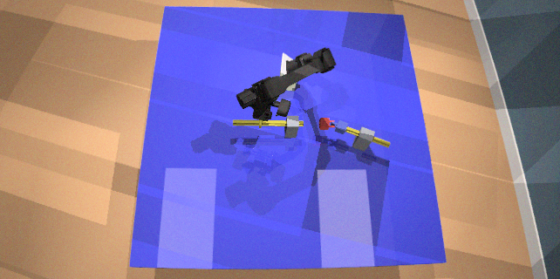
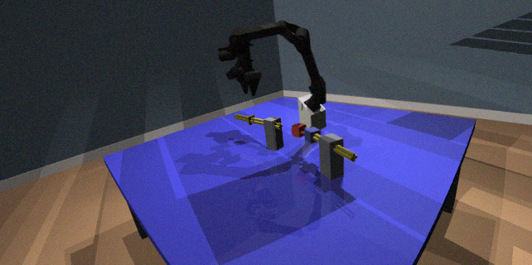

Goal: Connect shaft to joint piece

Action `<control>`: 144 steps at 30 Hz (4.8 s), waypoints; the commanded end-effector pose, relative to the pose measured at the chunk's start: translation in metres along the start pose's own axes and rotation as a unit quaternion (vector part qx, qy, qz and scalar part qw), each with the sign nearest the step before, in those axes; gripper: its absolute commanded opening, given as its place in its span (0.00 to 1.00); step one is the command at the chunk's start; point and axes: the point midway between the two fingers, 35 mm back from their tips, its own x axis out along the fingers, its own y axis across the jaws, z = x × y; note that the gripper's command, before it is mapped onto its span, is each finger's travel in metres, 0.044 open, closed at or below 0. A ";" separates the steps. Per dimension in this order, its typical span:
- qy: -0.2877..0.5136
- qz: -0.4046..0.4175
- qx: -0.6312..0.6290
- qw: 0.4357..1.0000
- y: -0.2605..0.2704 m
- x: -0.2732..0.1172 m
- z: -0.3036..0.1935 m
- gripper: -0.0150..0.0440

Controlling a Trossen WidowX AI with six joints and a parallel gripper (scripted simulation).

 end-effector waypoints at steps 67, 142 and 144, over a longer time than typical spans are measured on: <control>0.021 0.044 0.259 0.965 0.050 0.047 -0.005 1.00; 0.012 -0.049 0.534 0.844 -0.076 0.110 0.024 1.00; 0.011 -0.051 0.563 0.825 -0.076 0.113 0.024 1.00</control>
